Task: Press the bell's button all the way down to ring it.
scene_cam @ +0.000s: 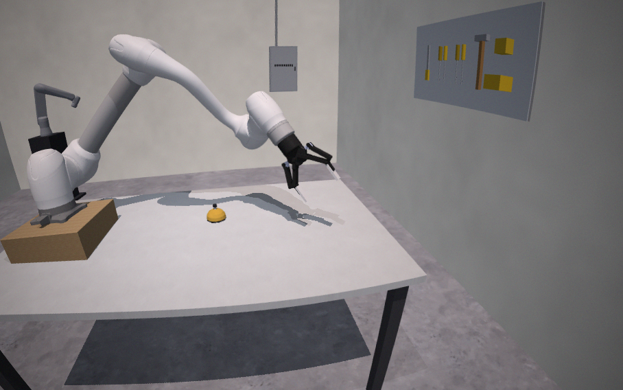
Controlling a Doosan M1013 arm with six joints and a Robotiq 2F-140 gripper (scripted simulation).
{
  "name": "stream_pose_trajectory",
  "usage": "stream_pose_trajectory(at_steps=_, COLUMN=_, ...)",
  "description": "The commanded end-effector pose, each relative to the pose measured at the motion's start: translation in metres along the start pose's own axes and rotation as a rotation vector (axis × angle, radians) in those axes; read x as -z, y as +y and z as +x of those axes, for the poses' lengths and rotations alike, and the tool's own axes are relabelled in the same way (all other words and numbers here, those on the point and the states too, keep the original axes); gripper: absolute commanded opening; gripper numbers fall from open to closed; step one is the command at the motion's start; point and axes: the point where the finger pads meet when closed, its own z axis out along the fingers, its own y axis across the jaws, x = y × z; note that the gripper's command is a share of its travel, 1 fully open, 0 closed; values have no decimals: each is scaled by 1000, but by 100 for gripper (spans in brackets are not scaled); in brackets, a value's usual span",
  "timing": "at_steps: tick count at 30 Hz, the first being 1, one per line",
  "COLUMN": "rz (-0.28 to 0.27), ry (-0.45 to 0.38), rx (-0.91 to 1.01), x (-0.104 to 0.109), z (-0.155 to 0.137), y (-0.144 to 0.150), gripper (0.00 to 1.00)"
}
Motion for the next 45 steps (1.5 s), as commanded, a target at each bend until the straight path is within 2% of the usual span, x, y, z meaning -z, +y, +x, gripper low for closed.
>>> stream_pose_trajectory(at_steps=1, rz=-74, ry=10, rx=-81, x=25, z=11, y=34, gripper=100)
stream_pose_trajectory(at_steps=3, rz=-74, ry=10, rx=-81, x=25, z=11, y=34, gripper=100)
stream_pose_trajectory(at_steps=4, rz=-122, ry=21, rx=-134, x=42, z=16, y=58, gripper=100)
stream_pose_trajectory(at_steps=18, rz=-350, ry=76, rx=-366, x=128, z=39, y=173, gripper=100)
stream_pose_trajectory(at_steps=20, rz=-350, ry=76, rx=-366, x=128, z=39, y=173, gripper=100)
stream_pose_trajectory(at_steps=21, rz=-398, ry=89, rx=-409, x=147, z=43, y=197, gripper=100)
stream_pose_trajectory(at_steps=35, rz=-625, ry=157, rx=-602, x=244, z=57, y=309, gripper=100)
stream_pose_trajectory(at_steps=37, rz=-625, ry=157, rx=-602, x=244, z=57, y=309, gripper=100)
stream_pose_trajectory(at_steps=38, rz=-661, ry=169, rx=-631, x=260, z=59, y=326, gripper=100)
stream_pose_trajectory(at_steps=40, rz=-695, ry=180, rx=-656, x=275, z=60, y=342, gripper=100)
stream_pose_trajectory(at_steps=45, rz=-704, ry=183, rx=-663, x=279, z=61, y=346, gripper=100)
